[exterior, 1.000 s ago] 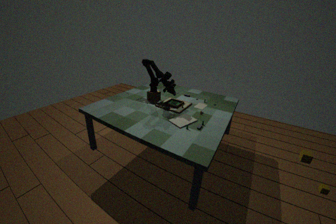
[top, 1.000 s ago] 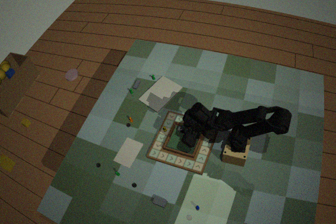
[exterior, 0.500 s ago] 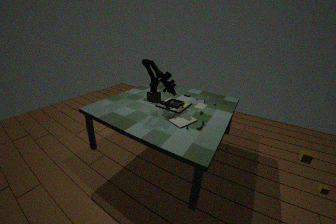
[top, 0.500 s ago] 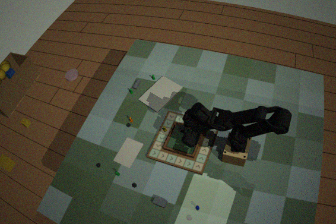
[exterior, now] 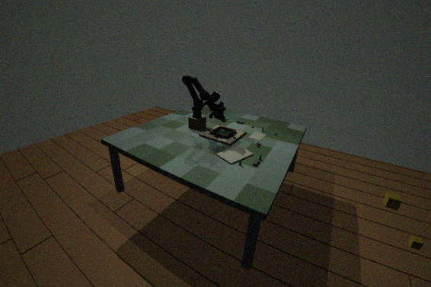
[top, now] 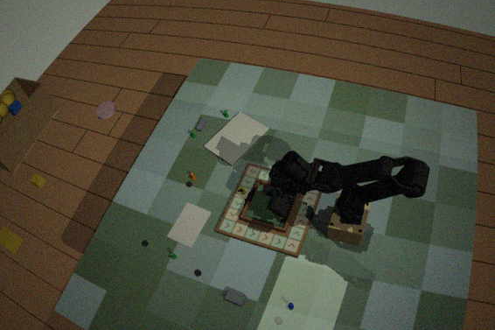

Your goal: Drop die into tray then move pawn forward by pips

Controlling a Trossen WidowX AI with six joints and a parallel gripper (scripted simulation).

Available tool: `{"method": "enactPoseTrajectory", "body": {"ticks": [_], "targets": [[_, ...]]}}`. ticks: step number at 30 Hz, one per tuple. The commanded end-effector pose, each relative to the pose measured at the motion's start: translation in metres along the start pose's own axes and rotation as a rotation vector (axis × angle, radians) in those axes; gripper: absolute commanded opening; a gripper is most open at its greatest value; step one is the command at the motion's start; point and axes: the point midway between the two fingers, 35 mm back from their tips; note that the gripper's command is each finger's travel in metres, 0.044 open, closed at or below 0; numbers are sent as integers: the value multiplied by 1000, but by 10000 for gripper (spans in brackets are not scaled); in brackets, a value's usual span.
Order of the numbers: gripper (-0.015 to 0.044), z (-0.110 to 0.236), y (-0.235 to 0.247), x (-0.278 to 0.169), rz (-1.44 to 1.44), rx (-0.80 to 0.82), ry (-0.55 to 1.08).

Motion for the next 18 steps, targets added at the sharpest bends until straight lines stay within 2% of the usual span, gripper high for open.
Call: {"method": "enactPoseTrajectory", "body": {"ticks": [1, 4, 8, 12, 14, 18], "targets": [[157, 0, 0, 0, 0, 0, 0], [236, 1, 0, 2, 0, 0, 0], [341, 25, -4, 29, 3, 5, 5], [440, 27, -4, 30, 3, 6, 5], [440, 25, -4, 30, 2, 9, 39], [440, 15, -3, 28, -2, 32, 231]]}}
Point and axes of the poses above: the point midway between the two fingers, 35 mm back from their tips, its own z axis back along the fingers, its own y axis across the jaws, x = y × z, and after that the axes turned 7 degrees about z, right-handed
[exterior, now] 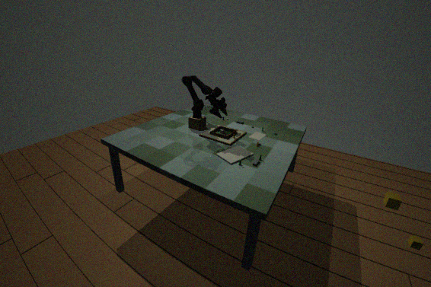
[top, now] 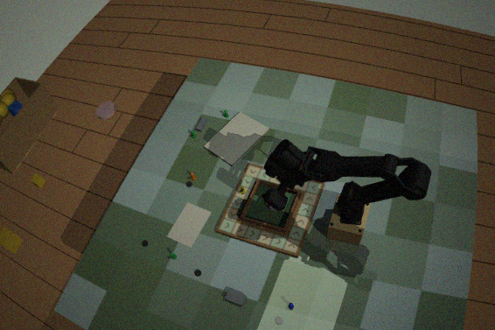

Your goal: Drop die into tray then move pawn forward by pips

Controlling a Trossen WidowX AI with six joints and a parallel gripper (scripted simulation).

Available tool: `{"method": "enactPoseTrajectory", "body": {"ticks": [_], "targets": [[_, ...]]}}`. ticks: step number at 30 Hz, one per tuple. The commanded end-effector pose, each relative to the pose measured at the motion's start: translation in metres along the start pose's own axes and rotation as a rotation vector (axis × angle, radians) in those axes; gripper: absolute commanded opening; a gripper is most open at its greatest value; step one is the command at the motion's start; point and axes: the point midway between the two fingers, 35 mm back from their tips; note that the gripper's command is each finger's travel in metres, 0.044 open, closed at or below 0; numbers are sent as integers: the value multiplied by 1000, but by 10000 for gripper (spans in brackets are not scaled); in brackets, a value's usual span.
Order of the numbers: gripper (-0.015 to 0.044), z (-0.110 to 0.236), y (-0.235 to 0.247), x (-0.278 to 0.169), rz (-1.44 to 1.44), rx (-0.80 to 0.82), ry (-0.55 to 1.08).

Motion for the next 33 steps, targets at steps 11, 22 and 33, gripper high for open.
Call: {"method": "enactPoseTrajectory", "body": {"ticks": [11, 22, 33], "targets": [[440, -38, 2, -10, 7, 80, 653], [361, -50, -2, 1, -79, 56, 672], [200, -140, -32, 48, -595, -148, 743]]}}
Point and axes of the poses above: the point midway between the two fingers, 35 mm back from their tips, its own z axis back along the fingers, its own y axis across the jaws, x = y × z, and after that the axes turned 7 degrees about z, right-handed
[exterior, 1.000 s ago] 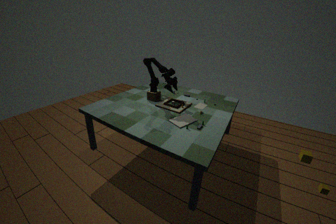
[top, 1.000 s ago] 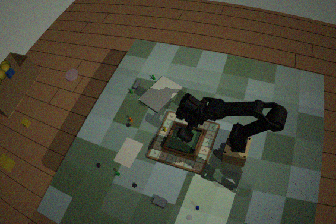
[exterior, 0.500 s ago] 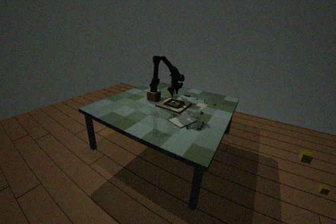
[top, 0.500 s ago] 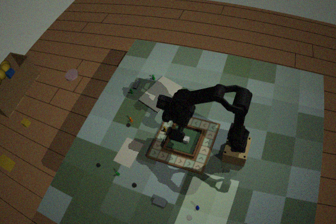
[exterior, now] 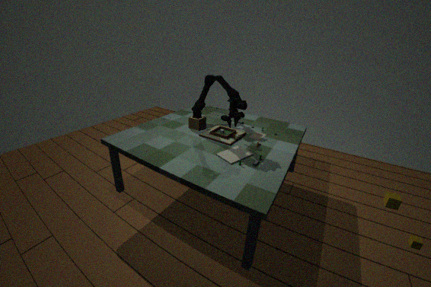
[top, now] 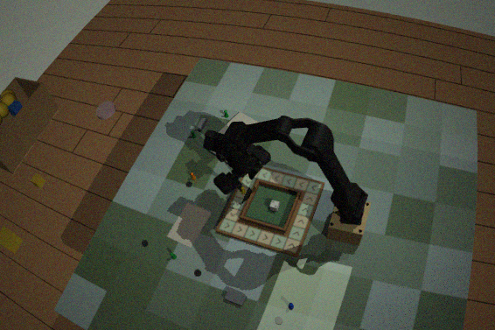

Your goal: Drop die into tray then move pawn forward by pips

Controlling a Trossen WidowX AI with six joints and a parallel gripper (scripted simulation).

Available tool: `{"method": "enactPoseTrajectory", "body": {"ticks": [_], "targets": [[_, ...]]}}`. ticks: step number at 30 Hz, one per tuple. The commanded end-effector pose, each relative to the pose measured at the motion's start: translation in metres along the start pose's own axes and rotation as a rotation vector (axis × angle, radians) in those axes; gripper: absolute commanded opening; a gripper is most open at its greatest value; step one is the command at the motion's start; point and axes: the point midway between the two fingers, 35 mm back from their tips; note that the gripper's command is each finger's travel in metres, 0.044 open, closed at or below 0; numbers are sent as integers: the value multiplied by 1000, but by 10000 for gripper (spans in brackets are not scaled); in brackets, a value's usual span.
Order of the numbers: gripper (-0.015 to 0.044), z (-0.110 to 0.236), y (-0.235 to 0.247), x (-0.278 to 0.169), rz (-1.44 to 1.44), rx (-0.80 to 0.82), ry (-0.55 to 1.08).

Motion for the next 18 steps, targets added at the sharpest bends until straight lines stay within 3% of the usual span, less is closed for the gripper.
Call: {"method": "enactPoseTrajectory", "body": {"ticks": [1, 18], "targets": [[200, -18, 1, 25, -153, -19, 31], [200, -33, 1, 24, -153, -19, 31]]}}
Point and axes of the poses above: the point midway between the two fingers, 35 mm back from their tips, its own z axis back along the fingers, its own y axis across the jaws, x = y × z, and after that the axes turned 7 degrees about z, right-handed
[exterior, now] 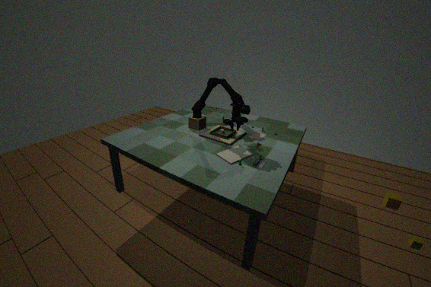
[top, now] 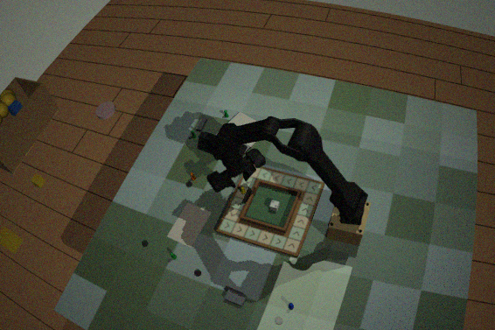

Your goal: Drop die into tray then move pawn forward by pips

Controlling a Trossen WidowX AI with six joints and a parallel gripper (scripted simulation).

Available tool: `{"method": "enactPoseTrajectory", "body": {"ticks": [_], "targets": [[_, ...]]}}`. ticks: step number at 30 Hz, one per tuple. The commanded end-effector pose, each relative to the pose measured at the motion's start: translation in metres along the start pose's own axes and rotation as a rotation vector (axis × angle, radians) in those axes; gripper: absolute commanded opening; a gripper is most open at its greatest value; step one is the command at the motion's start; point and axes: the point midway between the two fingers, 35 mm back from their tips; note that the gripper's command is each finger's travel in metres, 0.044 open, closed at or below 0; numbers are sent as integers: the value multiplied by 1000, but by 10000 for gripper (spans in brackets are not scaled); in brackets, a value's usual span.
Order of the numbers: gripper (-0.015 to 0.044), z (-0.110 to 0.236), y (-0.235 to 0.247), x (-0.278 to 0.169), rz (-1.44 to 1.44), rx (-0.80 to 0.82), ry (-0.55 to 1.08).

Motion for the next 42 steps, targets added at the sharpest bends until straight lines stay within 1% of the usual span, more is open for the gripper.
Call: {"method": "enactPoseTrajectory", "body": {"ticks": [1, 27, 33, 38, 42], "targets": [[200, -8, -2, -2, -6, -11, 11], [200, -48, -3, -3, -6, -11, 12], [200, -49, -3, -3, -6, -11, 12], [69, -49, -3, -3, -6, -11, 12], [42, -49, -3, -3, -6, -11, 12]]}}
Point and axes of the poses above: the point midway between the two fingers, 35 mm back from their tips, its own z axis back along the fingers, its own y axis across the jaws, x = y × z, and after that the axes turned 7 degrees about z, right-handed
